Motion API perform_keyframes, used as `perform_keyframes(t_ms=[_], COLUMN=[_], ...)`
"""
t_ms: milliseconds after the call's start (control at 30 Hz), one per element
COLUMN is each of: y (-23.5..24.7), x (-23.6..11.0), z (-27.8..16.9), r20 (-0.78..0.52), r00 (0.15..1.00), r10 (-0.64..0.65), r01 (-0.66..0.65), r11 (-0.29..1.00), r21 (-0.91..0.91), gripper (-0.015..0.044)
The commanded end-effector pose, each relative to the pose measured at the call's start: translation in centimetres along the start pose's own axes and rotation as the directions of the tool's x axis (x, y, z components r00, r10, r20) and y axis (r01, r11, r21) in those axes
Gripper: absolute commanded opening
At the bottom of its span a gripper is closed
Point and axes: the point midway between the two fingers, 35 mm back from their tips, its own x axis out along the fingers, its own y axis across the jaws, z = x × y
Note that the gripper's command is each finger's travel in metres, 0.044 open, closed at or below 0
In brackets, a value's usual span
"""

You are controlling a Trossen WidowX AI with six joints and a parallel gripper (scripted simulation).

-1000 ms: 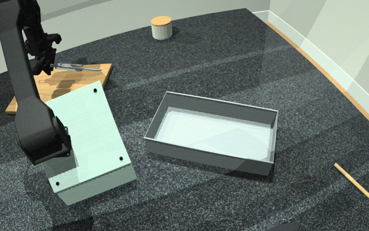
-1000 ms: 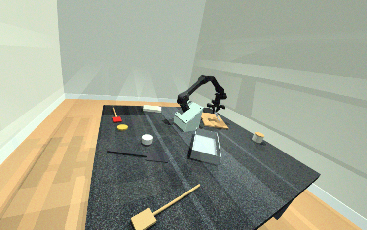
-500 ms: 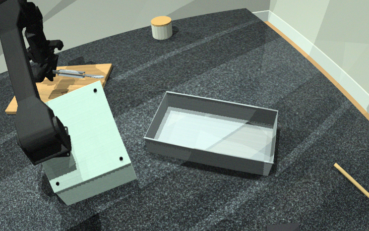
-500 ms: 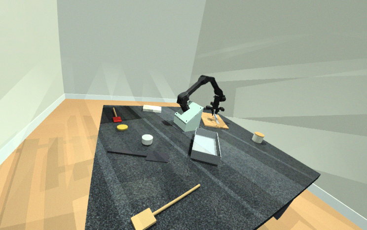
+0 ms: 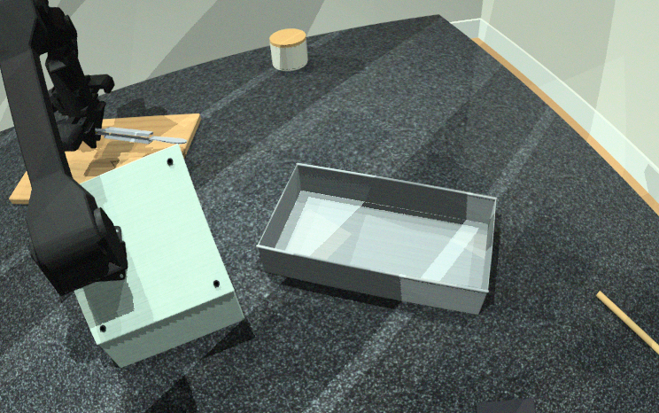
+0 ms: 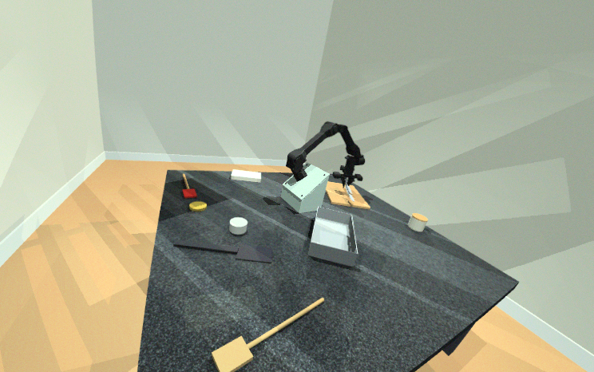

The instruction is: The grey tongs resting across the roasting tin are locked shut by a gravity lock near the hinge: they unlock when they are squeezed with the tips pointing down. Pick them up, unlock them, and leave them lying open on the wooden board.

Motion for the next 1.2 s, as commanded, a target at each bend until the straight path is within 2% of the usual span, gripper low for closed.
perform_keyframes(t_ms=[0, 433, 467, 567, 667, 967, 1167], y=[0.0, 0.0, 0.0, 0.5, 2.4, 13.2, 14.1], x=[0.0, 0.0, 0.0, -0.7, -3.0, -11.6, -12.1], z=[0.0, 0.0, 0.0, 0.1, 0.6, 0.9, 0.8], r20=[0.0, 0.0, 0.0, -0.001, -0.006, -0.042, -0.045], r00=[1.0, 1.0, 1.0, 1.0, 1.0, 0.997, 0.996], r10=[0.0, 0.0, 0.0, 0.003, 0.015, 0.071, 0.075], r01=[0.0, 0.0, 0.0, -0.003, -0.015, -0.071, -0.075], r11=[1.0, 1.0, 1.0, 1.0, 1.0, 0.997, 0.997], r21=[0.0, 0.0, 0.0, 0.0, -0.002, 0.001, 0.002], gripper=[0.0086, 0.0427, 0.044, 0.044, 0.044, 0.044, 0.044])
